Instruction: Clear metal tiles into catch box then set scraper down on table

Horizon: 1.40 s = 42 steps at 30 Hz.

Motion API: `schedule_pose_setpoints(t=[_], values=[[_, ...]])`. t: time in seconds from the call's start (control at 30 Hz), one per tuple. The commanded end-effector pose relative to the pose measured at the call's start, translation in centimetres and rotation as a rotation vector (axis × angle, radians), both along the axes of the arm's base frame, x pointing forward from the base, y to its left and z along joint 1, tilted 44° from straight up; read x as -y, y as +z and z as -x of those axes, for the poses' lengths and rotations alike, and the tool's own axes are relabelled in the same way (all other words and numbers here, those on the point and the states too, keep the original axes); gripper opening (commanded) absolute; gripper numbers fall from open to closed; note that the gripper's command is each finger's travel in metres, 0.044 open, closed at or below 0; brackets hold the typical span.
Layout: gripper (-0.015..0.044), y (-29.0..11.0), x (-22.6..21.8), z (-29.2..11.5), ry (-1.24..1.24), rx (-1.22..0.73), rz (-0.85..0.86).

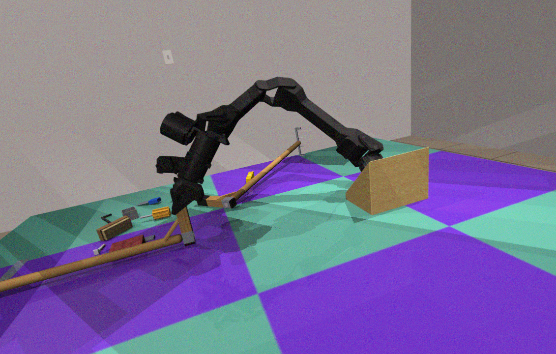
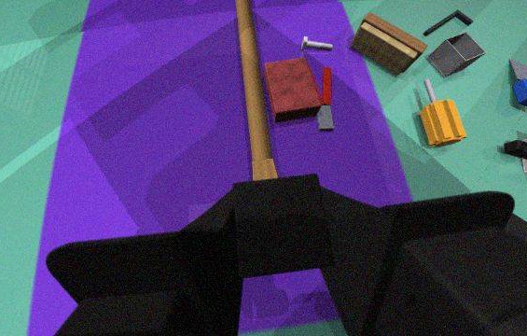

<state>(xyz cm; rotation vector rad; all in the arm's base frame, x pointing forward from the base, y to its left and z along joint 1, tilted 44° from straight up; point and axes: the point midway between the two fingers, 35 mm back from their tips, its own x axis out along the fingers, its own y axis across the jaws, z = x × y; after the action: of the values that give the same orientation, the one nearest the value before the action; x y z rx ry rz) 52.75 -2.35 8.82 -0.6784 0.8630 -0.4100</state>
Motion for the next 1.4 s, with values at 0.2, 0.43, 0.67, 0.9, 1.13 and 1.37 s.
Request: schedule_pose_setpoints(t=[0.2,0.43,0.67,0.9,1.13,1.37], values=[[0.0,0.0,0.0,0.0,0.0,0.0,0.0],[0.0,0.0,0.0,-0.1,0.003,0.003,0.0],[0.0,0.2,-0.2,0.5,0.004,0.003,0.0],[0.0,0.4,-0.5,1.5,0.004,0.002,-0.001],[0.0,0.6,-0.7,2.5,0.005,0.002,-0.001],[0.0,0.8,-0.9,3.5,0.005,0.002,-0.002]])
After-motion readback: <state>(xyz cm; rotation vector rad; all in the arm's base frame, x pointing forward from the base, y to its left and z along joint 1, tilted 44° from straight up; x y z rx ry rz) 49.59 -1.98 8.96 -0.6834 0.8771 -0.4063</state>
